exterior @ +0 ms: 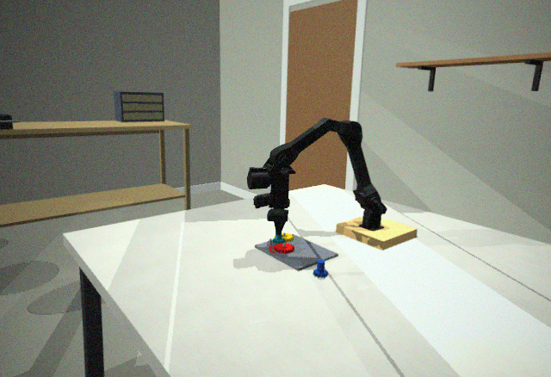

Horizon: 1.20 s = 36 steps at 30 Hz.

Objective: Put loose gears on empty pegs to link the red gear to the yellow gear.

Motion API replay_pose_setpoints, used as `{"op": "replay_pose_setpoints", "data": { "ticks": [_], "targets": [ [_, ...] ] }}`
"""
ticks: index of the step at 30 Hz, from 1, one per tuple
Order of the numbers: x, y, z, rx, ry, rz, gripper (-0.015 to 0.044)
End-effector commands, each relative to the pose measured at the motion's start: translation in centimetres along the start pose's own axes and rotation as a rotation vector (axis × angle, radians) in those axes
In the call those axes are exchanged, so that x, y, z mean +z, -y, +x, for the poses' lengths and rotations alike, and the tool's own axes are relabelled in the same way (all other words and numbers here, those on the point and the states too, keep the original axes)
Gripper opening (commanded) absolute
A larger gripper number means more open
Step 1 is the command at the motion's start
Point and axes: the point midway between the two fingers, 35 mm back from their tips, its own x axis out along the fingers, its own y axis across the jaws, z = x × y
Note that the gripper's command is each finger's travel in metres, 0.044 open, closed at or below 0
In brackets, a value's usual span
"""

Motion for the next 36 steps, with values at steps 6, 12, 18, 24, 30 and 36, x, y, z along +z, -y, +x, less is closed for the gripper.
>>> {"op": "replay_pose_setpoints", "data": {
  "ticks": [6, 12, 18, 24, 30, 36],
  "targets": [
    [-0.11, -0.16, 0.17, 0.002, -0.001, 0.011, 0.0000],
    [-0.16, -0.02, 0.20, 0.001, -0.001, -0.126, 0.0000],
    [-0.03, 0.03, 0.20, 0.001, -0.001, -0.296, 0.0000],
    [-0.01, -0.18, 0.25, 0.002, -0.001, -0.443, 0.0000],
    [-0.14, -0.15, 0.34, 0.002, -0.001, -0.401, 0.0000],
    [-0.15, 0.01, 0.37, 0.001, -0.001, -0.259, 0.0000]
  ]
}}
